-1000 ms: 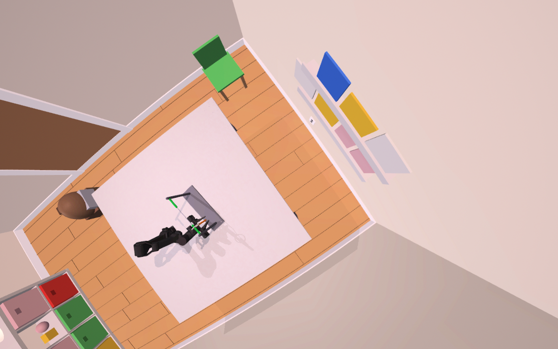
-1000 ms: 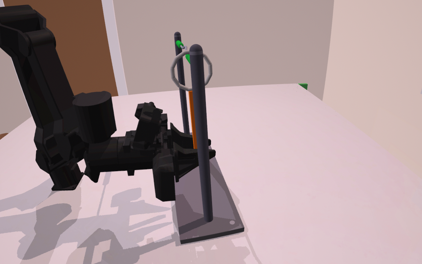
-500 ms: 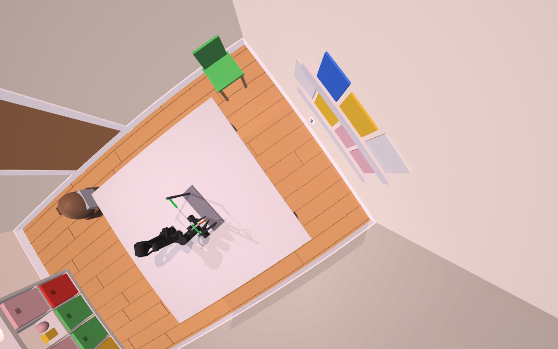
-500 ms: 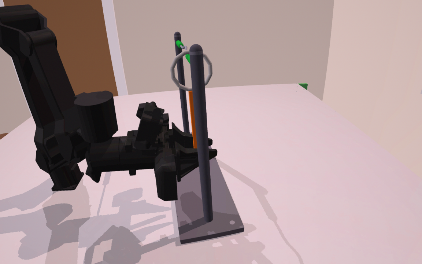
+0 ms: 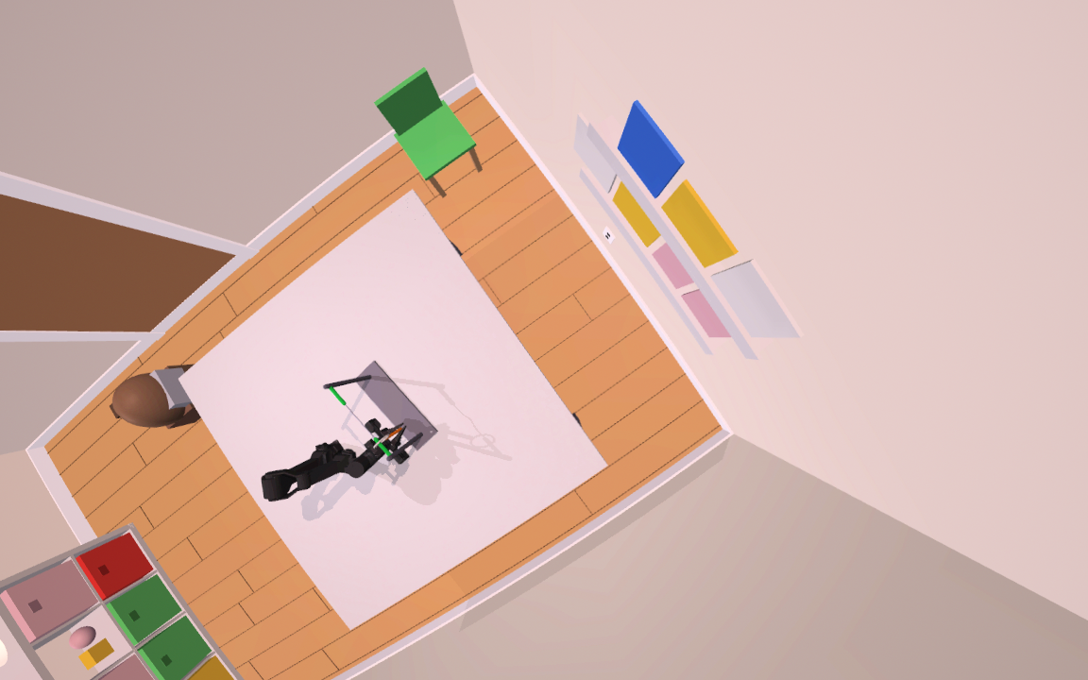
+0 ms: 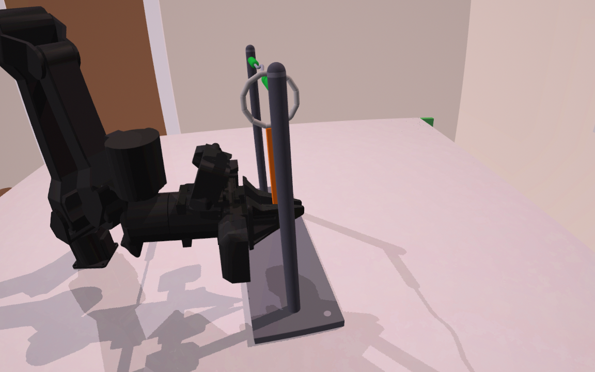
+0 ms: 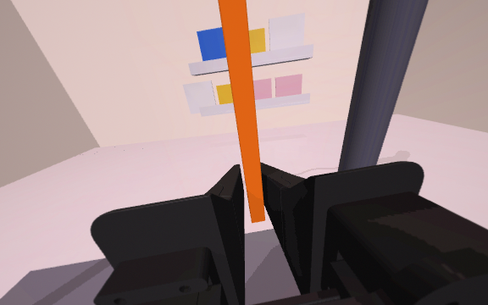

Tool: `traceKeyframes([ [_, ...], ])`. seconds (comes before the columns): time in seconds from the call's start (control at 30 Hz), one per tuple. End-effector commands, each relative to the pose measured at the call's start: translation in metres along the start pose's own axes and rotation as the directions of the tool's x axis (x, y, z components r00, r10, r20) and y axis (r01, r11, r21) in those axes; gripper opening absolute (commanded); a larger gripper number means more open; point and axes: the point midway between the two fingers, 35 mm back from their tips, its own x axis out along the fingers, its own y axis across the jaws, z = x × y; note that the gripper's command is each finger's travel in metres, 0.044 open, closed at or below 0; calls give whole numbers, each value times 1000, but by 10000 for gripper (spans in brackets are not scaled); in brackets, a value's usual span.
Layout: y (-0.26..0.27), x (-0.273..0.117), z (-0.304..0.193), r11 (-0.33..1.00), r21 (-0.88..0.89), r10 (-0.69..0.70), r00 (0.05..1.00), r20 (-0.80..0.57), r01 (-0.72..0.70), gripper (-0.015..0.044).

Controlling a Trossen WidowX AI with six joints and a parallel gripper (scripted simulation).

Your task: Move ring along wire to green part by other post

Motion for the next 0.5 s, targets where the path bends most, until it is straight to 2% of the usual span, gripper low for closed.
traceKeyframes([
  [0.0, 0, 0, 0, 1000, 0, 0, 1000, 0, 0, -37],
  [0.13, 0, 0, 0, 1000, 0, 0, 1000, 0, 0, -142],
  [0.47, 0, 0, 4, 1000, 0, 0, 1000, 0, 0, -150],
])
